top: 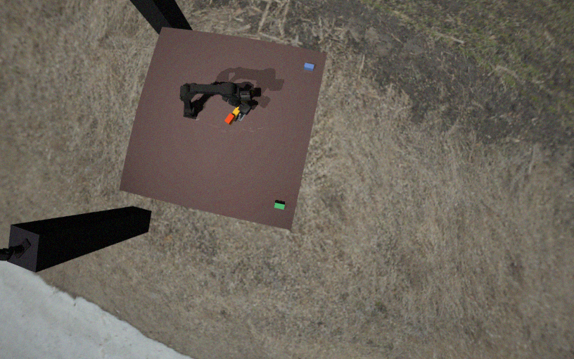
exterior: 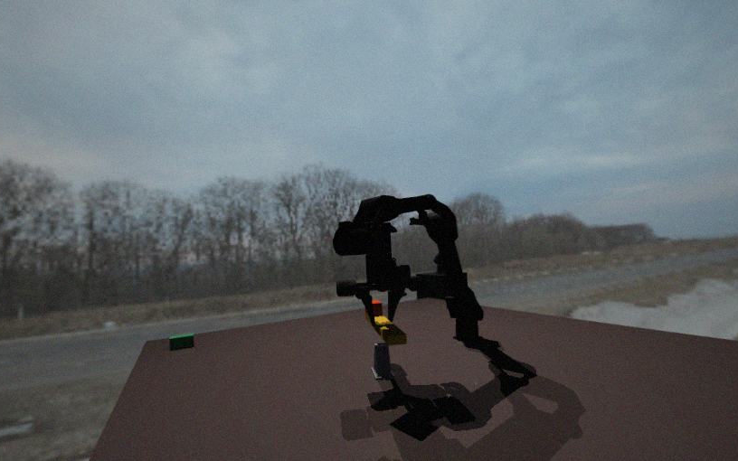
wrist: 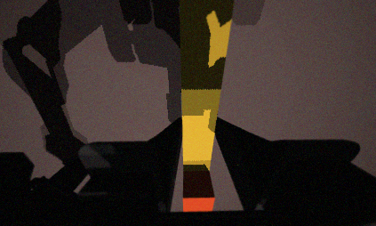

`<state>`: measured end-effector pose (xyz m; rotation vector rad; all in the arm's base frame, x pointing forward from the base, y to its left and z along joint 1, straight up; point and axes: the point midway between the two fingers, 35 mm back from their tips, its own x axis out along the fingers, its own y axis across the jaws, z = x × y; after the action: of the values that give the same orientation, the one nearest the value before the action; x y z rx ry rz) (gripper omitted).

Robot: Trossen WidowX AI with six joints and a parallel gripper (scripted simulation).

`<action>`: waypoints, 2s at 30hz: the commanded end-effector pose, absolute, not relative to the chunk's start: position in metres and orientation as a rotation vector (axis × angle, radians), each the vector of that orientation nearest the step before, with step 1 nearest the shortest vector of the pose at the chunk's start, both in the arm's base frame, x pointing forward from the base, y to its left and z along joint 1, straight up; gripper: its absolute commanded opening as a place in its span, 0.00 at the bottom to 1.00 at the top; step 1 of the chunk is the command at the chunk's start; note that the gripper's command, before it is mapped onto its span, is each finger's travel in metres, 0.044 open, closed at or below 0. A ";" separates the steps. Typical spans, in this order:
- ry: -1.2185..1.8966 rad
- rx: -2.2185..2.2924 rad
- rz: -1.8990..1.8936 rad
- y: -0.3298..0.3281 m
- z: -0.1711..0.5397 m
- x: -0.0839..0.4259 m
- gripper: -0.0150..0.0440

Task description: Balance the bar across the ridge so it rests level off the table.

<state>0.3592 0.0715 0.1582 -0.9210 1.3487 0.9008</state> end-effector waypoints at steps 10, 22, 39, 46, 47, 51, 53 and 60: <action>1.341 -0.923 0.904 0.073 0.139 0.359 0.25; 1.341 -0.923 0.905 0.072 0.125 0.358 0.25; 1.341 -0.923 0.905 0.072 0.124 0.358 0.25; 1.341 -0.923 0.905 0.072 0.123 0.358 0.25; 1.341 -0.923 0.905 0.072 0.123 0.358 0.25; 1.341 -0.923 0.905 0.072 0.123 0.358 0.25; 1.341 -0.923 0.905 0.072 0.123 0.358 0.25; 1.341 -0.923 0.905 0.072 0.122 0.358 0.25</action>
<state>0.3581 0.0715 0.1220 -0.9219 1.3464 0.9003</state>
